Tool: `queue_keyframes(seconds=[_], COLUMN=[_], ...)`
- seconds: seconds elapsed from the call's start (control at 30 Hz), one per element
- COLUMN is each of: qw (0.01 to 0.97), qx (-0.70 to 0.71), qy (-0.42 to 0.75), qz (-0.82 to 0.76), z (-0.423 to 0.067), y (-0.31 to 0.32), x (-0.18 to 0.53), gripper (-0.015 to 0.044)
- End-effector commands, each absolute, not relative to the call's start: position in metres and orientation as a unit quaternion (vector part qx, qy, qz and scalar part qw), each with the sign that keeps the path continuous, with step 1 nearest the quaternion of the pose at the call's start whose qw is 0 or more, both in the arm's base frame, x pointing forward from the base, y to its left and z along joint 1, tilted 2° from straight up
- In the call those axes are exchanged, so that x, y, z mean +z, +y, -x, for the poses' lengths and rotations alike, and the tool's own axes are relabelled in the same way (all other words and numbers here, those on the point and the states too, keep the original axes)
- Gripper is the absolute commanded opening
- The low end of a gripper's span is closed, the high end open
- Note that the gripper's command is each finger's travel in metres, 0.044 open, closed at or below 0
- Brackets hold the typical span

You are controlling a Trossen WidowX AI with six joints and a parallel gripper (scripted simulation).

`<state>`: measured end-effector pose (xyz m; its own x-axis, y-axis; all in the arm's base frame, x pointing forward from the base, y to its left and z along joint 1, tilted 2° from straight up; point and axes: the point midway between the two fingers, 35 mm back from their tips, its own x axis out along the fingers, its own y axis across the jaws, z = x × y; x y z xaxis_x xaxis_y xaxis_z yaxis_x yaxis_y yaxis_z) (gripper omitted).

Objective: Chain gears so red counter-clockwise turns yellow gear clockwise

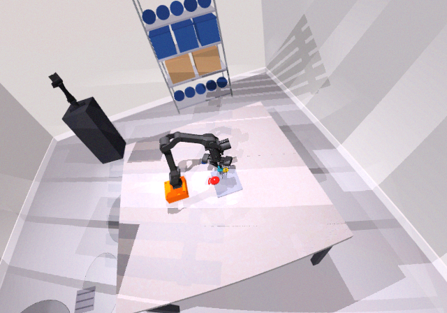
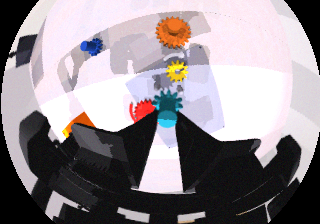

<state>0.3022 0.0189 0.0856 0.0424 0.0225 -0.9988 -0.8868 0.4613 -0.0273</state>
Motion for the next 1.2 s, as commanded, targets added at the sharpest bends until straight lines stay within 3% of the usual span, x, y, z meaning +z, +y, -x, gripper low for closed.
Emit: queue_keyframes(seconds=[0.0, 1.17], qw=[0.621, 0.612], qx=[0.367, 0.381], qy=[0.586, 0.578], qz=[0.368, 0.382], z=[-0.3, -0.296], y=[0.011, -0.006], x=[0.081, 0.072], gripper=[0.0, 0.0])
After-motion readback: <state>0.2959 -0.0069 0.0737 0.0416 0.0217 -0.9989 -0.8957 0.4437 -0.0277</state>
